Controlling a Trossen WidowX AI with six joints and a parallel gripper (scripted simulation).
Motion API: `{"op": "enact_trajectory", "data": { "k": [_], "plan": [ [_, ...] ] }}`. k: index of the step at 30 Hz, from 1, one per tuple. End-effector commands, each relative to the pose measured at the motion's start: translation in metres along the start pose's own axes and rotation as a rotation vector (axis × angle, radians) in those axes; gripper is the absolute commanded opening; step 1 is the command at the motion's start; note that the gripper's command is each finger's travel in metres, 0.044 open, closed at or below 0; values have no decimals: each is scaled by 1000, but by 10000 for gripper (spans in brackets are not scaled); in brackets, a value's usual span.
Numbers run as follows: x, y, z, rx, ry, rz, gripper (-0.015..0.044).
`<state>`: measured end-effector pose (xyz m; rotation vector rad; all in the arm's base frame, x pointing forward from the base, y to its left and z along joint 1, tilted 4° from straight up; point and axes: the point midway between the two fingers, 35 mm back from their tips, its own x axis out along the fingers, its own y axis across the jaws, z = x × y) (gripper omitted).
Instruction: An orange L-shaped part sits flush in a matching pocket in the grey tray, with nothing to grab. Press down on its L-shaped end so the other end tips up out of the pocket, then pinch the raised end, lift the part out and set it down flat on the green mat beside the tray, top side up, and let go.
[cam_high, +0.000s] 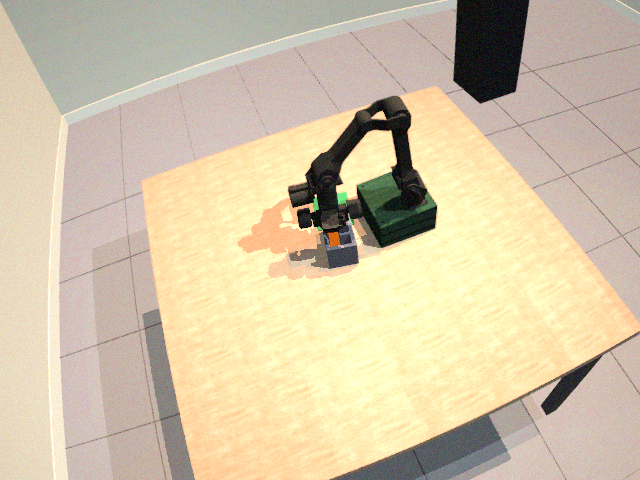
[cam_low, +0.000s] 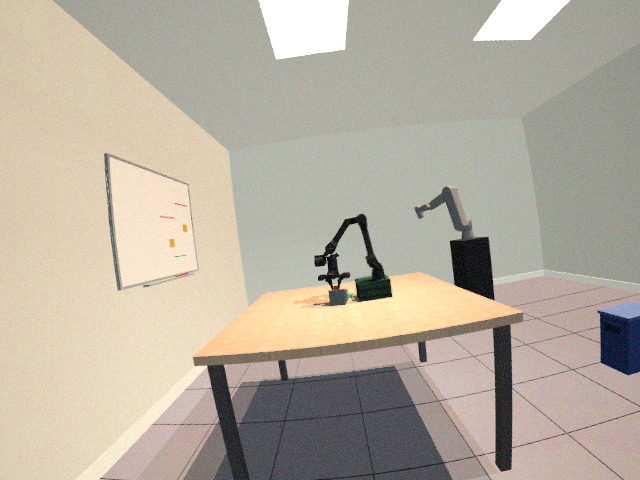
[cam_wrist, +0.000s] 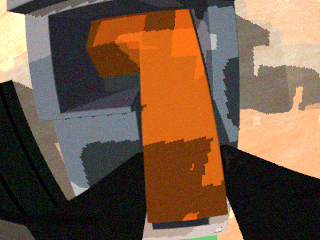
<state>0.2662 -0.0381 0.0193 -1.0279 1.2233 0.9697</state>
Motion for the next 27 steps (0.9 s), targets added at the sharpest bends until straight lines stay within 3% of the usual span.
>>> {"op": "enact_trajectory", "data": {
  "k": [1, 7, 10, 27],
  "plan": [
    [-1, 0, 0, 0, 0, -1, 122],
    [-1, 0, 0, 0, 0, -1, 82],
    [-1, 0, 0, 0, 0, -1, 3],
    [-17, 0, 0, 3, -3, 4, 0]
  ]
}}
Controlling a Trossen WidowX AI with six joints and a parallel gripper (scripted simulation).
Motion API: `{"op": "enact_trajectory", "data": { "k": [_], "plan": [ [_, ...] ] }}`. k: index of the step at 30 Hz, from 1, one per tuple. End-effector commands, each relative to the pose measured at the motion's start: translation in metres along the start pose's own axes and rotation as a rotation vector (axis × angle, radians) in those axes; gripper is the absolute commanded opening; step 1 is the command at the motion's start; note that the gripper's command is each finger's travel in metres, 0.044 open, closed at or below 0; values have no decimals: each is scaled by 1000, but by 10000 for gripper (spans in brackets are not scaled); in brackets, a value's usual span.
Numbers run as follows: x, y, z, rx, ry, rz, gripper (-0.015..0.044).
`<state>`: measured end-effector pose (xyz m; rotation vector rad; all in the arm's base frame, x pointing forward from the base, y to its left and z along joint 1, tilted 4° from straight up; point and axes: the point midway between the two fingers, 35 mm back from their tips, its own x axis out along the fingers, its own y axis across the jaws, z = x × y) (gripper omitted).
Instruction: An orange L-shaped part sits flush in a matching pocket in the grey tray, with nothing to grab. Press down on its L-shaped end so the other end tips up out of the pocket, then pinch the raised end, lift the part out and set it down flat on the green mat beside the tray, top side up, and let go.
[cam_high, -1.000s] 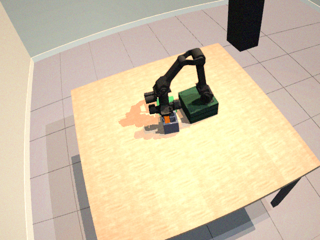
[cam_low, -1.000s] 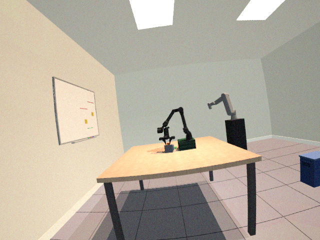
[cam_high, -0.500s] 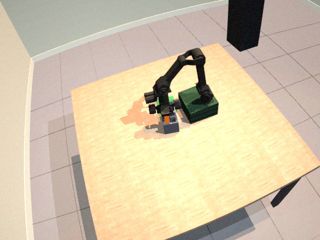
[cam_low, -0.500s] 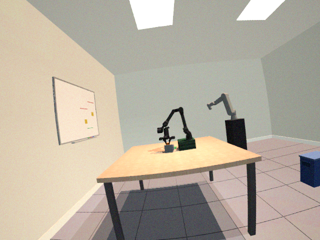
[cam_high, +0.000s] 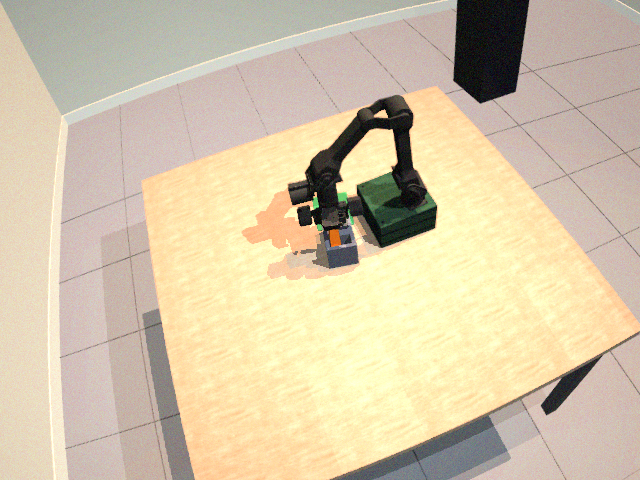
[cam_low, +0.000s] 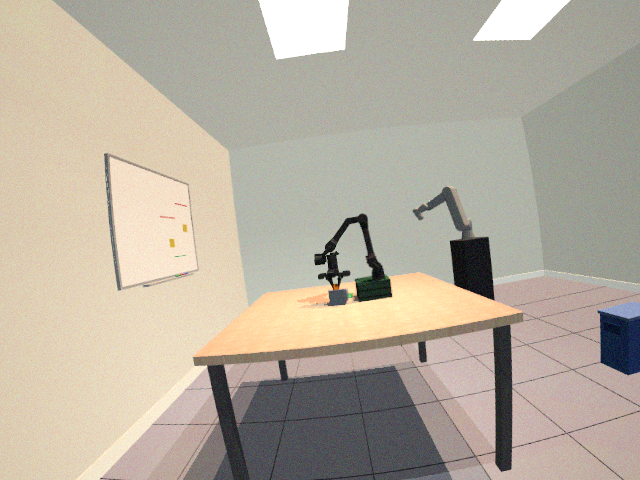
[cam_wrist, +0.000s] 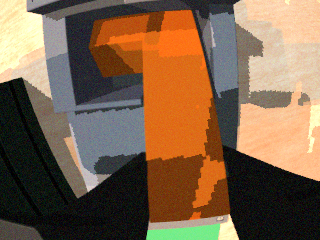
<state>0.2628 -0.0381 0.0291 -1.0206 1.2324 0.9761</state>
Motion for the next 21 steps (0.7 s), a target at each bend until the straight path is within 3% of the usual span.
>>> {"op": "enact_trajectory", "data": {
  "k": [1, 21],
  "plan": [
    [-8, -2, 1, 0, -4, -8, 0],
    [-40, -1, 1, 1, -6, -6, 0]
  ]
}}
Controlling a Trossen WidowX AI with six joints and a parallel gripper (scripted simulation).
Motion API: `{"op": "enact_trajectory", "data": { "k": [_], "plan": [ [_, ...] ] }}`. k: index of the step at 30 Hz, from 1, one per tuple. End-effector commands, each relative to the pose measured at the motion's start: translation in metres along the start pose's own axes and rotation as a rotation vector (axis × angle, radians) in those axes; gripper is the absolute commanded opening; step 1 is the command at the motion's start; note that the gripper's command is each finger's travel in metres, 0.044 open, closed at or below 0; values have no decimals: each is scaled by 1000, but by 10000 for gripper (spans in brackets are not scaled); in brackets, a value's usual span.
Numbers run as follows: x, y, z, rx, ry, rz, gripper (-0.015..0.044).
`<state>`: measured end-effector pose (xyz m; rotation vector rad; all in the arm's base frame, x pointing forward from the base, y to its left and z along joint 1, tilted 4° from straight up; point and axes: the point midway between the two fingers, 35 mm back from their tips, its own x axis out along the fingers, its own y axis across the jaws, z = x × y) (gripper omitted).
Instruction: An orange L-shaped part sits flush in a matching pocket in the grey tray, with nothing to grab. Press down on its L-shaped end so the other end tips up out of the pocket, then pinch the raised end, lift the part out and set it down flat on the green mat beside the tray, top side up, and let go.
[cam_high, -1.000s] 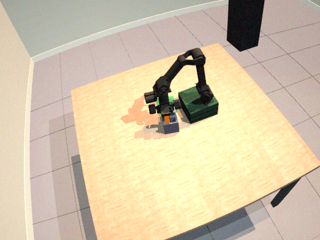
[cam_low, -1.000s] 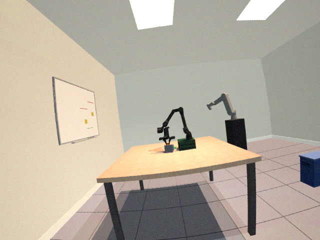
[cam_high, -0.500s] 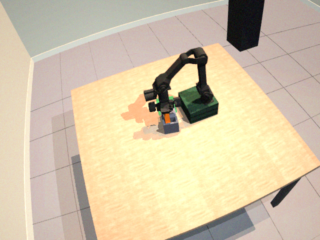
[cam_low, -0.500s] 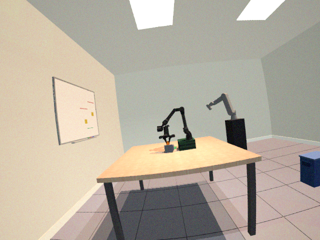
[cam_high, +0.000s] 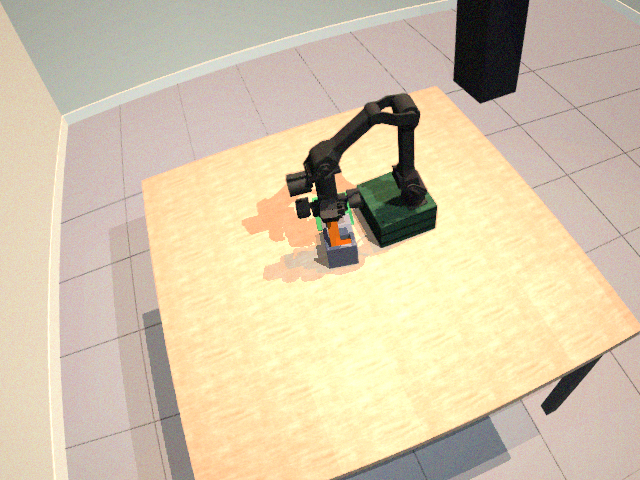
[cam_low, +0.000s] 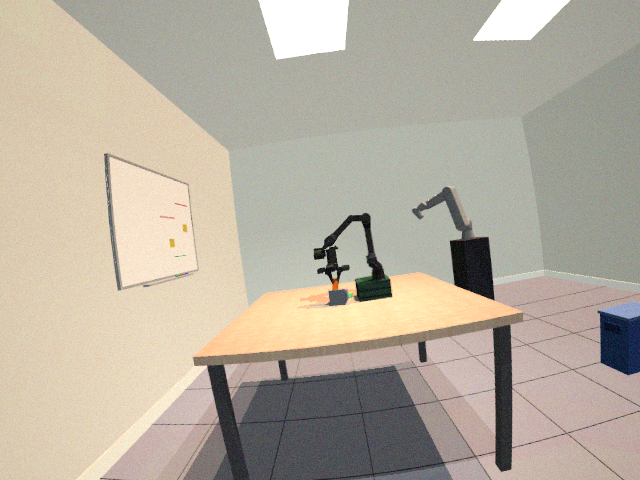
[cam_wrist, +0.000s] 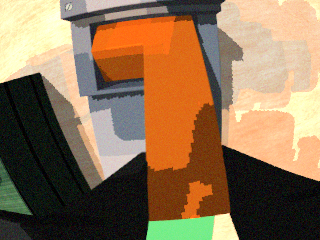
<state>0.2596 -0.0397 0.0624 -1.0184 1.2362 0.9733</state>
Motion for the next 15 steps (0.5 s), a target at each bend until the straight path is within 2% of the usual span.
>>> {"op": "enact_trajectory", "data": {
  "k": [1, 15],
  "plan": [
    [-8, -1, 1, -3, -8, -7, 0],
    [-30, -1, 1, -3, -8, -7, 0]
  ]
}}
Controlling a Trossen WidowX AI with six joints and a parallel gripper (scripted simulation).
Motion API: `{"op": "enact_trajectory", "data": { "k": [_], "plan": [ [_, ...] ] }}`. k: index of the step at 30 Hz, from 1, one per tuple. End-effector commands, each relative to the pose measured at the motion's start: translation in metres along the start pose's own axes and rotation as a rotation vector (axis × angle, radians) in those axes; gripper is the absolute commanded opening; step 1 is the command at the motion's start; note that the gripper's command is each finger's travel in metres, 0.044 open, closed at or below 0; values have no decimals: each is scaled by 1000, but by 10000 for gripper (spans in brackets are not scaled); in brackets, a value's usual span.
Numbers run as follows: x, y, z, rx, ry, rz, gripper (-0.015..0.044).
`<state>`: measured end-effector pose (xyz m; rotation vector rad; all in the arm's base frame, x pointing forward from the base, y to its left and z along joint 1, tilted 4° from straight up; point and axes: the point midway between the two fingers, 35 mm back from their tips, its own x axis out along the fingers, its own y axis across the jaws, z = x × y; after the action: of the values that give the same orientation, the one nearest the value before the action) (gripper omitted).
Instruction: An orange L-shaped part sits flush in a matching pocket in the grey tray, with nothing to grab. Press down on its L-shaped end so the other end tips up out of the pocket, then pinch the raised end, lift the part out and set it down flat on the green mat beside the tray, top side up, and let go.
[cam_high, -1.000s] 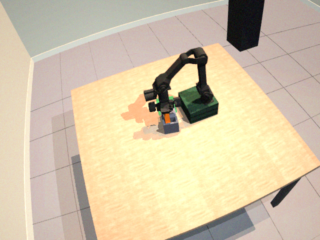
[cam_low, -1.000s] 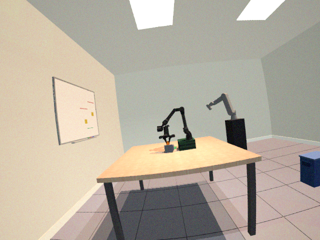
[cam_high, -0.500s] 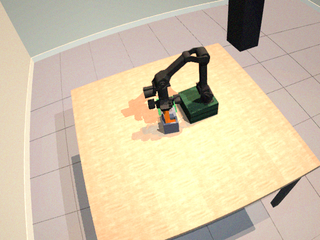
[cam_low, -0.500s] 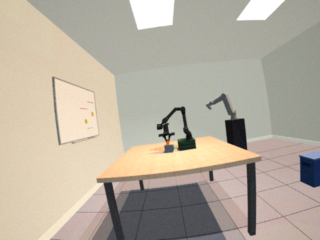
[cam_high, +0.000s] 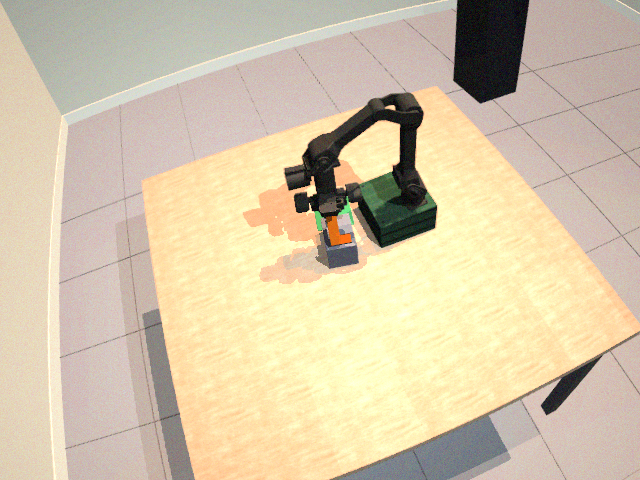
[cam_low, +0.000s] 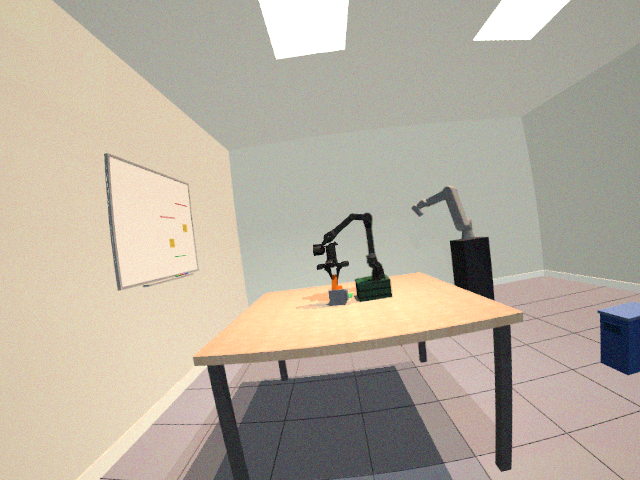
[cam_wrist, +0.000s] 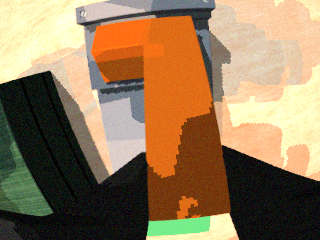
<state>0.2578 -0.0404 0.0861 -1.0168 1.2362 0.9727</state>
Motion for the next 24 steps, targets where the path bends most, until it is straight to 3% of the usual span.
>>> {"op": "enact_trajectory", "data": {
  "k": [1, 15, 24],
  "plan": [
    [-8, -1, 1, -4, -7, -7, 0],
    [-20, -1, 0, -4, -7, -7, 0],
    [-18, 0, -28, -4, -4, -7, 0]
  ]
}}
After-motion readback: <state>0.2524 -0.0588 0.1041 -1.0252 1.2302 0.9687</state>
